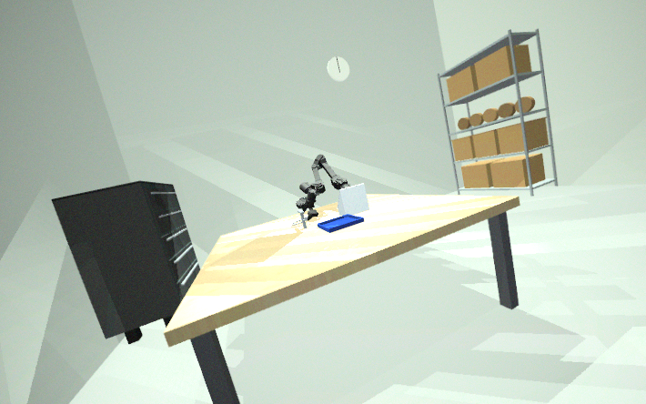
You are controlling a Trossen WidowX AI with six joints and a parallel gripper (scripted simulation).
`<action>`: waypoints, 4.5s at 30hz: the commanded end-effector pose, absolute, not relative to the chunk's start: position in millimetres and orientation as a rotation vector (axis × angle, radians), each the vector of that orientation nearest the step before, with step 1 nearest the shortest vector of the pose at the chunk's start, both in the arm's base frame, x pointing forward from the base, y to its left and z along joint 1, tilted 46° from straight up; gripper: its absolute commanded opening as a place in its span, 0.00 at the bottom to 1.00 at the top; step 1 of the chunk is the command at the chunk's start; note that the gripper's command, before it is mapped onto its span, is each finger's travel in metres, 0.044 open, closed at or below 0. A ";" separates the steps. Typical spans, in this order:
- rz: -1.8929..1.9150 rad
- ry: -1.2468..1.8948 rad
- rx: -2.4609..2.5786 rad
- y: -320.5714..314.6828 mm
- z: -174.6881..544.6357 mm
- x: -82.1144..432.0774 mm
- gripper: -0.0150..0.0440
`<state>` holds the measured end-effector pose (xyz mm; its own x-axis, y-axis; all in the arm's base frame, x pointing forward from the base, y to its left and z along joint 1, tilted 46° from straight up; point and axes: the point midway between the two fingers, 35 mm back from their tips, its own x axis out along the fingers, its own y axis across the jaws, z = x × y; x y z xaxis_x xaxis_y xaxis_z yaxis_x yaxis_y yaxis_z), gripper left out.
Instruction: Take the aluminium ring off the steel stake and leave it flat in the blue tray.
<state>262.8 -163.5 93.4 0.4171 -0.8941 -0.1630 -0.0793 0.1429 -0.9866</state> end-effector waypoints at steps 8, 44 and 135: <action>-0.741 0.984 -1.308 -122.5 130.2 257.8 1.00; -0.678 1.032 -1.270 -128.1 122.8 272.3 0.78; -0.502 1.443 -0.774 -175.9 104.2 273.9 0.33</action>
